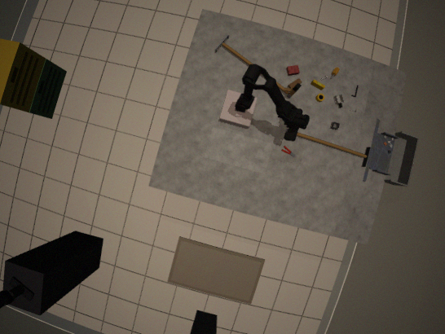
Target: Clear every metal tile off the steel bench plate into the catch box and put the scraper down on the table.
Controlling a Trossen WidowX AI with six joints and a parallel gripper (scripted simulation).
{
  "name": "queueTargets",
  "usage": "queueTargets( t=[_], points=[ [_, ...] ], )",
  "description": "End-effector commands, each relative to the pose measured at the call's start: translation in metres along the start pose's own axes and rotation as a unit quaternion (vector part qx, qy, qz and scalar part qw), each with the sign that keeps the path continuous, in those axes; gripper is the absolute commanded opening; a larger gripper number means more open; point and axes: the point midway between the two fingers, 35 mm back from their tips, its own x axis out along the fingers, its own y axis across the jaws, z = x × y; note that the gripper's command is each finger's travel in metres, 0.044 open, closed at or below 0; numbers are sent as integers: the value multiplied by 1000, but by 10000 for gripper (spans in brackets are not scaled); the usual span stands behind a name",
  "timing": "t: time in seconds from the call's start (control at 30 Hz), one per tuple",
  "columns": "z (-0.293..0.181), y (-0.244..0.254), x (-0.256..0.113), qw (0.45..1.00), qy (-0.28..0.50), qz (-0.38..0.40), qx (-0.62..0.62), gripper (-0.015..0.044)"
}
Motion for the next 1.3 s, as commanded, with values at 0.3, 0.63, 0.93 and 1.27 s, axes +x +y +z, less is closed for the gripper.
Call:
queueTargets(
  t=[0.3,0.63,0.93,1.27],
  points=[
    [0,0,-1,1000,0,0,0,0],
    [1,7,-1,1000,1,1,0,0],
    [1,19,-1,1000,3,2,0,0],
    [0,33,-2,1000,4,3,-1,0]
  ],
)
